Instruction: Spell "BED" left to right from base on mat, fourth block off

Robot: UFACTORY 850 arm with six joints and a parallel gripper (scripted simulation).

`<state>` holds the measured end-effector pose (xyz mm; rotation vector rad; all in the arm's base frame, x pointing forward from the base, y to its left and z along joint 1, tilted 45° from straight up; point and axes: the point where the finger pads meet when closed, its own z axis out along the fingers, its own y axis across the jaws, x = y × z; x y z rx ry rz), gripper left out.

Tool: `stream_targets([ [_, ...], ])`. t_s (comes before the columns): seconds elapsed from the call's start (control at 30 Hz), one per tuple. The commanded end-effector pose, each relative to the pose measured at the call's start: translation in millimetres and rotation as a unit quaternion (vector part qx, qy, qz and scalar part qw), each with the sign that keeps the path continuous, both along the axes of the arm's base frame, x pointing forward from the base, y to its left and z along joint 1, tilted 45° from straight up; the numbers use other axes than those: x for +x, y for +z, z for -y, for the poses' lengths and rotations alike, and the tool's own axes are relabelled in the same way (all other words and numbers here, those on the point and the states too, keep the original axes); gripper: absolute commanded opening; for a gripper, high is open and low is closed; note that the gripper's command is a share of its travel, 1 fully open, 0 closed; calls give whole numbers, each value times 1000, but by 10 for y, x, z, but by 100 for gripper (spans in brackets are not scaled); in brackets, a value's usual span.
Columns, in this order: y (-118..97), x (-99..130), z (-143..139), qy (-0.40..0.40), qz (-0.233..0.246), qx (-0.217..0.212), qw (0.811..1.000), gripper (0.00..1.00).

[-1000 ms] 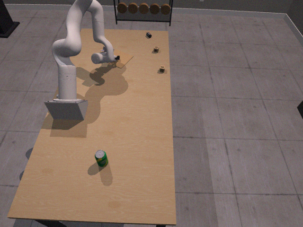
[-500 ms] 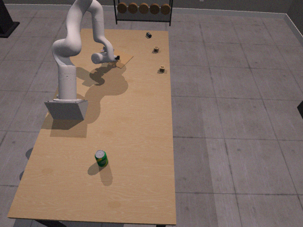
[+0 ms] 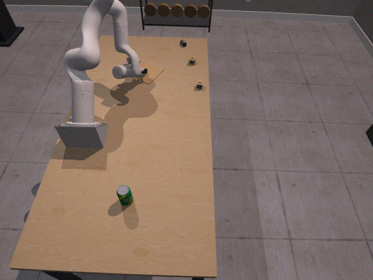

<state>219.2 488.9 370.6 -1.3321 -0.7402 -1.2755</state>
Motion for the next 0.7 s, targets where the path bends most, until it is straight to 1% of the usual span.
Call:
stream_targets([
  [0.0, 4, 1, 1, 0, 0, 0, 1000, 62],
  [0.33, 105, 9, 102, 0, 0, 0, 1000, 62],
  [0.67, 336, 26, 331, 0, 0, 0, 1000, 62],
])
